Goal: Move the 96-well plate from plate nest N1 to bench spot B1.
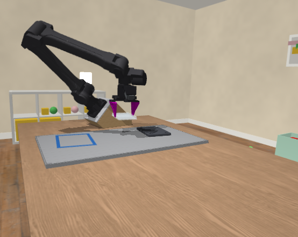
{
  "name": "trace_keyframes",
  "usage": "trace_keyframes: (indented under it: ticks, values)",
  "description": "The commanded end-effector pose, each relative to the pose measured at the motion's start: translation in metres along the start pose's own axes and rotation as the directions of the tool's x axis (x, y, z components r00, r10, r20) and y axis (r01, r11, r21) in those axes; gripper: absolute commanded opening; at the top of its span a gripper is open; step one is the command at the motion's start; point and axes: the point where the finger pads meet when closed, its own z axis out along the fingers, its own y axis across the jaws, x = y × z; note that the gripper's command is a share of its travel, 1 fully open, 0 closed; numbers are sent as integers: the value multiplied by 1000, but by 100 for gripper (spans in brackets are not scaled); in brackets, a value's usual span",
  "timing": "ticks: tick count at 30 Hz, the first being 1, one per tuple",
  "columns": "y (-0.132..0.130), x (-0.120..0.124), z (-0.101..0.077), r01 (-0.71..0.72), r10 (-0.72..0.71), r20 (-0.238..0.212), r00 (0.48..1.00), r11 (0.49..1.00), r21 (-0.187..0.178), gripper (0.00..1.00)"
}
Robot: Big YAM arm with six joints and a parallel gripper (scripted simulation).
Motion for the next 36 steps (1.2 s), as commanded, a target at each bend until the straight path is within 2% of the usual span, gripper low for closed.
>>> trace_keyframes:
  ticks: [1,16,18,33,36]
  values:
    - [-8,-2,-2,19,-19,1,1000,1000,2,0]
    - [-57,-7,0,19,-19,0,1000,1000,4,0]
    - [-57,-7,0,19,-19,0,1000,1000,4,0]
    - [-107,-12,2,20,-20,-1,1000,1000,5,0]
    - [-110,-12,2,20,-20,-1,1000,1000,3,0]
